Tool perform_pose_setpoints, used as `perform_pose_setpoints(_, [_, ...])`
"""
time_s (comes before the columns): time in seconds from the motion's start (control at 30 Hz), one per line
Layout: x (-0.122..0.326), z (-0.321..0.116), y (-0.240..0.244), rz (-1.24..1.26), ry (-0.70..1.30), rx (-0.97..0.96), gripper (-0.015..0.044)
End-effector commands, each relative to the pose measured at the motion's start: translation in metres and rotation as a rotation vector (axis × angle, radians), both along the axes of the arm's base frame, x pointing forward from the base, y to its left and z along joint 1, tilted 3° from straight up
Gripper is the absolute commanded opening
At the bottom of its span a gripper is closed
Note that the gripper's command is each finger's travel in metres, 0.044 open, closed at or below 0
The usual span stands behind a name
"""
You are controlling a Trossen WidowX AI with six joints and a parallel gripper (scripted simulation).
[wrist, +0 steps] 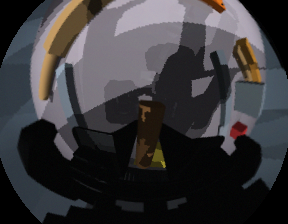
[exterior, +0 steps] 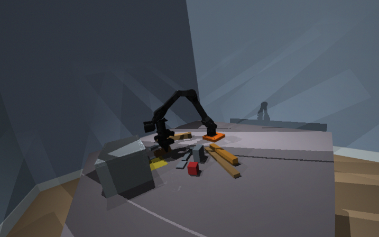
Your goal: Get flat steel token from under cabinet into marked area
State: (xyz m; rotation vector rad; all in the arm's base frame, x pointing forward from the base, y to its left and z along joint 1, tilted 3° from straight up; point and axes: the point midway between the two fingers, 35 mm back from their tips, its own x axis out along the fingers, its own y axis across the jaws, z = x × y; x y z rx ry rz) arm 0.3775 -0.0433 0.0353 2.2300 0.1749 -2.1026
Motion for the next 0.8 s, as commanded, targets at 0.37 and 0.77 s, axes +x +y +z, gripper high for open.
perform_pose_setpoints(0.37, [-0.016,-0.002,-0.002,0.004,0.002,0.001,0.0])
perform_pose_setpoints(0.77, [-0.028,-0.003,-0.004,0.004,0.003,0.001,0.0])
